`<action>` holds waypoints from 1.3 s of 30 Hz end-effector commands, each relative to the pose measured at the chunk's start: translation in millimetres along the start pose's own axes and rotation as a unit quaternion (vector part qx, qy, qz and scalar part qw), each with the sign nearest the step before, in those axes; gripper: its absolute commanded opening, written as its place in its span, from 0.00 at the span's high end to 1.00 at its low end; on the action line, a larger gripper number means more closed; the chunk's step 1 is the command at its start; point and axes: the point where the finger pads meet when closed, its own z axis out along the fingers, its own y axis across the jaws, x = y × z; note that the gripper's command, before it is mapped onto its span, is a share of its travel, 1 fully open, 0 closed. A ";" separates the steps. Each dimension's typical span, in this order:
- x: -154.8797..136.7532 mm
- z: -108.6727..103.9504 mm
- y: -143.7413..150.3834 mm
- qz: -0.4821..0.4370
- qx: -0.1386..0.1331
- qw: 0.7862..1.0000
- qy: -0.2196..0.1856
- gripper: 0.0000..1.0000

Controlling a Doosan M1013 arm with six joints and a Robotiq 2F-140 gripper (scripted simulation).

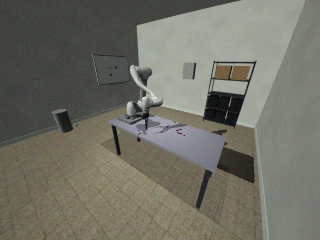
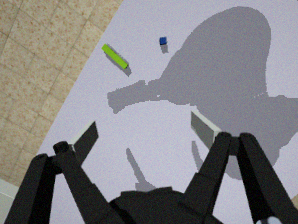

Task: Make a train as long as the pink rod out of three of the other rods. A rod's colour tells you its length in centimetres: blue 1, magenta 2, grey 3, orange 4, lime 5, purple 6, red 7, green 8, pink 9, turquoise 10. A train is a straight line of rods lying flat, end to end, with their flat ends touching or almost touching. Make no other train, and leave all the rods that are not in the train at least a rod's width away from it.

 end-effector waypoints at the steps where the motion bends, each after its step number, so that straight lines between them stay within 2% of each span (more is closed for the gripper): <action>1: 30.2 1.2 1.7 -0.028 -0.001 1.000 -0.004 0.00; 39: 34.3 1.5 2.2 -0.031 -0.001 1.000 -0.004 0.00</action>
